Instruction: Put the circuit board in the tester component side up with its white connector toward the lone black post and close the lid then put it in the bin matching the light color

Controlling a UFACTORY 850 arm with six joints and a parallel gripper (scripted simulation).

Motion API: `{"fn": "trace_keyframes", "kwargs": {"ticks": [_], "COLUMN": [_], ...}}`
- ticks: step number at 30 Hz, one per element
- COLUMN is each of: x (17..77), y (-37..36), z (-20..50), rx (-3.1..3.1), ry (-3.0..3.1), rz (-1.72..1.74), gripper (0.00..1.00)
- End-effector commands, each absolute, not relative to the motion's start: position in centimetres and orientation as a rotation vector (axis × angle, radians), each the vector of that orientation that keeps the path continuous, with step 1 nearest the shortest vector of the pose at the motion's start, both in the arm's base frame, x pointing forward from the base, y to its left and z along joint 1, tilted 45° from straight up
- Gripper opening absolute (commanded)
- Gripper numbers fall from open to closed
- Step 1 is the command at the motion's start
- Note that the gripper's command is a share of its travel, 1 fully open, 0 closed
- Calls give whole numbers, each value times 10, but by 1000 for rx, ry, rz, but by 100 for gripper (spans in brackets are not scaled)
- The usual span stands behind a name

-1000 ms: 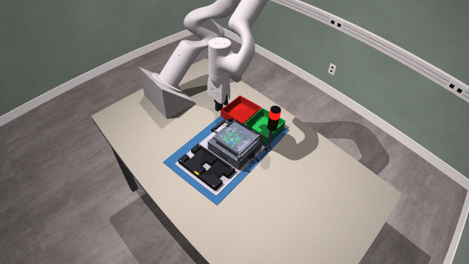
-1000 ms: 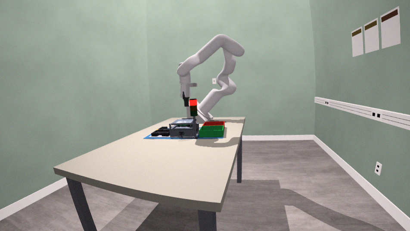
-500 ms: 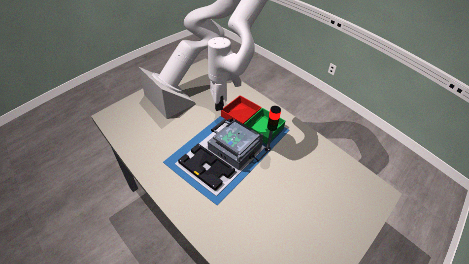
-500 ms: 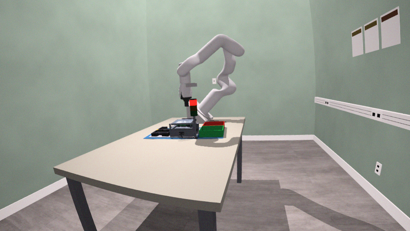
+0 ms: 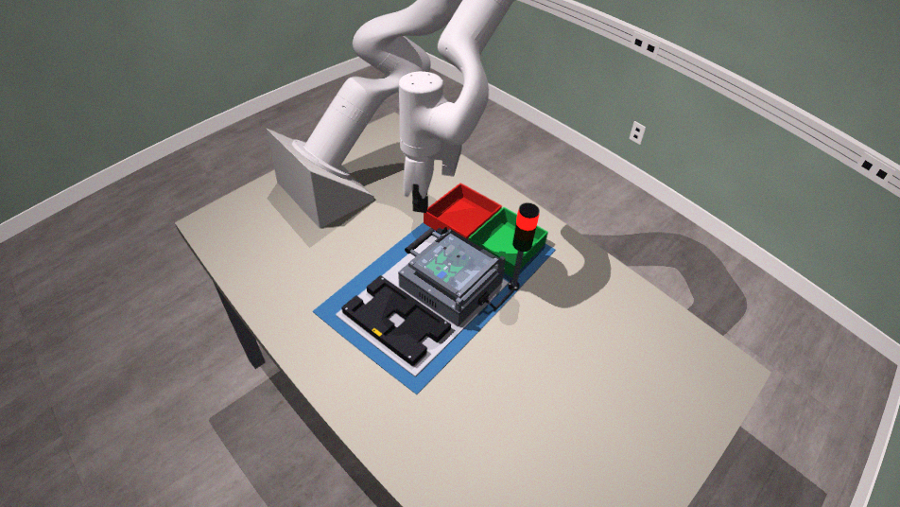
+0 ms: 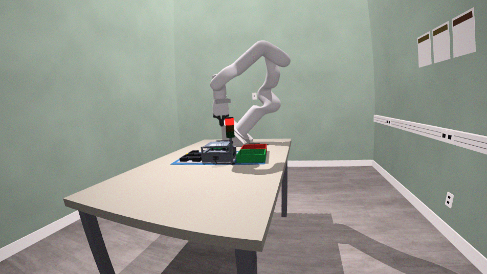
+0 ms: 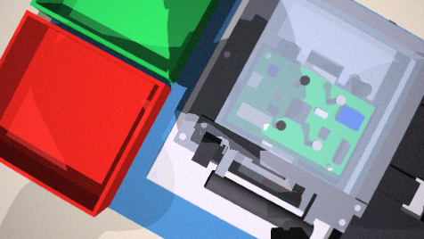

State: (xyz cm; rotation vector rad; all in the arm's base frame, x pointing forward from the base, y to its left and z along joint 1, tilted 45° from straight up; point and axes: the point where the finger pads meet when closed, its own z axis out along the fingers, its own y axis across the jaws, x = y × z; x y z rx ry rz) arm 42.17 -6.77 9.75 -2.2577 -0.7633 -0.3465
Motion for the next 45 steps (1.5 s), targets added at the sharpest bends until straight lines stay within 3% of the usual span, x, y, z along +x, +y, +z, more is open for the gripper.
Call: {"fn": "trace_keyframes", "kwargs": {"ticks": [1, 18, 45], "x": [422, 422, 422], "y": [-68, -68, -68], "z": [98, 98, 98], "rx": [-2303, -2353, -2354], "ry": [-578, -200, -176], "rz": [-259, -104, -94], "gripper": [0, 0, 0]}}
